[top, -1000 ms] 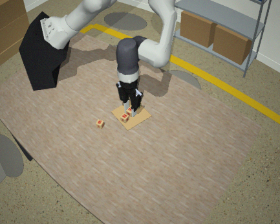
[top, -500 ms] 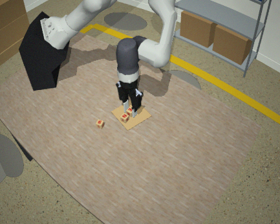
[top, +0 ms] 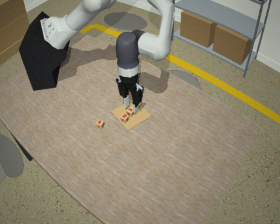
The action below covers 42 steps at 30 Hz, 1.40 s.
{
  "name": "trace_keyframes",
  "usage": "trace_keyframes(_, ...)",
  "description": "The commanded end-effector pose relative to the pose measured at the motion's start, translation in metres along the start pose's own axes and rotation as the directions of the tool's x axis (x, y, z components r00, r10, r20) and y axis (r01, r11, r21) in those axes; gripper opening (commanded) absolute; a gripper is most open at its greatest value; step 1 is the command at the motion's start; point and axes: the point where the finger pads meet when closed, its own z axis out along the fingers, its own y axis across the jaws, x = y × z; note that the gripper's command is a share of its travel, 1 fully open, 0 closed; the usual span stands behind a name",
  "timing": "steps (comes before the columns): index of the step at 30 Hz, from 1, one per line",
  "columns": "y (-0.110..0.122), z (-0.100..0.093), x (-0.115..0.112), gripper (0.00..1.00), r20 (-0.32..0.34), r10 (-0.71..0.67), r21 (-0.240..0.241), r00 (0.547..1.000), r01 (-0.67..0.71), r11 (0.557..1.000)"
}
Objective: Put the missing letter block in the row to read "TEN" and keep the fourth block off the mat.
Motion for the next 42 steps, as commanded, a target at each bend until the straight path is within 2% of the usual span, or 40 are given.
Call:
trace_keyframes(1, -0.001, -0.019, -0.003, 0.28, 0.008, 0.028, 0.007, 1.000, -0.028, 1.000)
trace_keyframes(3, -0.001, -0.019, -0.003, 0.28, 0.008, 0.028, 0.007, 1.000, -0.028, 1.000)
trace_keyframes(11, -0.001, -0.054, -0.003, 0.28, 0.008, 0.028, 0.007, 1.000, -0.028, 1.000)
trace_keyframes(17, -0.001, -0.060, -0.003, 0.28, 0.008, 0.028, 0.007, 1.000, -0.028, 1.000)
trace_keyframes(18, -0.001, -0.060, -0.003, 1.00, 0.008, 0.028, 0.007, 1.000, -0.028, 1.000)
trace_keyframes(42, -0.001, -0.061, -0.003, 1.00, 0.008, 0.028, 0.007, 1.000, -0.028, 1.000)
